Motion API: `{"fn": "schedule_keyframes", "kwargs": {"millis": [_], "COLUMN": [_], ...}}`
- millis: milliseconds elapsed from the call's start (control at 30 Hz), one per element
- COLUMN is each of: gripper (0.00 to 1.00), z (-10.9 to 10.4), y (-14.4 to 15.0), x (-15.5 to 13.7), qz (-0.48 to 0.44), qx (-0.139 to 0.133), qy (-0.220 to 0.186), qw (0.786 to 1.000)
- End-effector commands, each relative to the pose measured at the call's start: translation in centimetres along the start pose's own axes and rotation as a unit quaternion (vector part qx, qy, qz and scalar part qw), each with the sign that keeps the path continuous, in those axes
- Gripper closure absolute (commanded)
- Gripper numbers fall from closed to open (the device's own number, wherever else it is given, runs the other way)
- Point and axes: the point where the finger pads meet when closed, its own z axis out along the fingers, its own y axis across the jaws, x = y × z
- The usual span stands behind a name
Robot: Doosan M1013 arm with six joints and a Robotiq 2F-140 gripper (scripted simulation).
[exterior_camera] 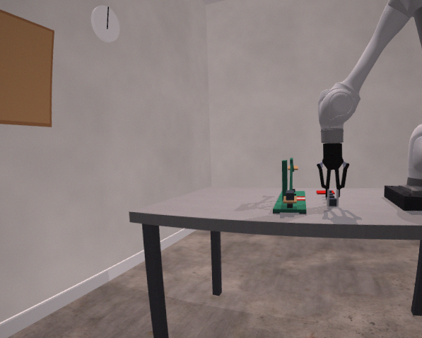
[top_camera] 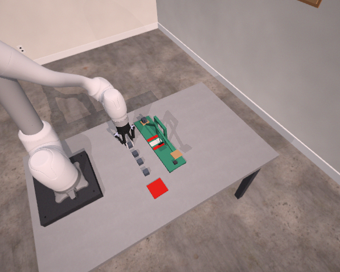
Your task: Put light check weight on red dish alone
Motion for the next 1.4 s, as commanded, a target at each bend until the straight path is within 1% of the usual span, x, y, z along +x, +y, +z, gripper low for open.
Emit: {"fn": "schedule_keyframes", "kwargs": {"millis": [0, 1033, 1067, 1133, 1167, 1300, 1333, 1367], "gripper": [0.76, 0.76, 0.74, 0.74, 0.71, 0.71, 0.69, 0.69], "z": [0.0, 0.0, 0.0, 0.0, 0.0, 0.0, 0.0, 0.0], "y": [0.0, 0.0, 0.0, 0.0, 0.0, 0.0, 0.0, 0.0], "x": [-0.01, -0.01, -0.01, -0.01, -0.01, -0.01, -0.01, -0.01], "qz": [0.0, 0.0, 0.0, 0.0, 0.0, 0.0, 0.0, 0.0], "qx": [0.0, 0.0, 0.0, 0.0, 0.0, 0.0, 0.0, 0.0], "qy": [0.0, 0.0, 0.0, 0.0, 0.0, 0.0, 0.0, 0.0], "qw": [1.0, 1.0, 1.0, 1.0, 1.0, 1.0, 1.0, 1.0]}}
